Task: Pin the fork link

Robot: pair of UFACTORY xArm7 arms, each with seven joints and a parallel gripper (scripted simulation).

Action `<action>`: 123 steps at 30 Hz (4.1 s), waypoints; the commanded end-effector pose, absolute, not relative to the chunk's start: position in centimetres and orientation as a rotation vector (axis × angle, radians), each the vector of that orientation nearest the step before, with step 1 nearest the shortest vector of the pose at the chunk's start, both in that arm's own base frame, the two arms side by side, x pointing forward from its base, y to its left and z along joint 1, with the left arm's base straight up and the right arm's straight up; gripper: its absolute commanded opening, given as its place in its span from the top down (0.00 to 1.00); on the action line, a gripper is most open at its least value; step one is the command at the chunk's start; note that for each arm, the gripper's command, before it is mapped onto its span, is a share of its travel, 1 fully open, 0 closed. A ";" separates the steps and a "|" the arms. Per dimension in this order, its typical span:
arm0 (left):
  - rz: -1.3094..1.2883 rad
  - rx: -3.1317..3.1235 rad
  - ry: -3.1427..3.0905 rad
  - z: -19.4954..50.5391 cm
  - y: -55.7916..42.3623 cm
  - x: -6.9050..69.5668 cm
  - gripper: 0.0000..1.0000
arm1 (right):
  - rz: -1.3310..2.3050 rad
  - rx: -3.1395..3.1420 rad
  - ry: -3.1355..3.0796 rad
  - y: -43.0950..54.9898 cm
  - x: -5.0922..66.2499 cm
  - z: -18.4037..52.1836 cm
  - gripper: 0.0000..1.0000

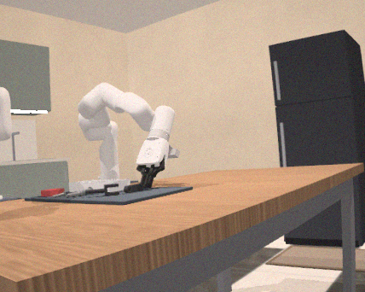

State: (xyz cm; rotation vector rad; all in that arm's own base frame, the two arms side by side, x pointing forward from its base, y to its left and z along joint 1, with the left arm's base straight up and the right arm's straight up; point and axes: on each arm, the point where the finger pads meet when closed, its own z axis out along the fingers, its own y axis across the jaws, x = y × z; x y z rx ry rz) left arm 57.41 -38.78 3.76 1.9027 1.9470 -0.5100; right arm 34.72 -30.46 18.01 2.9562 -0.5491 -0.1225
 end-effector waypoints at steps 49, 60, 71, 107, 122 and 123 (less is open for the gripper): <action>-0.507 1.901 1.943 4.0 -38.8 57.5 1.00 | 0.008 2.832 1.357 17.5 51.6 7.7 0.00; -0.507 1.901 1.943 4.0 -38.8 57.5 1.00 | 0.008 2.831 1.358 17.5 51.6 7.7 0.00; -0.507 1.901 1.943 4.0 -38.8 57.5 1.00 | 0.008 2.831 1.358 17.5 51.6 7.7 0.00; -0.507 1.901 1.943 4.0 -38.8 57.5 1.00 | 0.008 2.831 1.360 18.7 50.3 9.1 1.00; -0.507 1.901 1.943 4.0 -38.8 57.5 1.00 | 0.008 2.831 1.360 19.2 49.8 9.7 1.00; -0.507 1.901 1.943 4.0 -38.8 57.5 1.00 | 0.008 2.831 1.360 19.2 49.8 9.7 1.00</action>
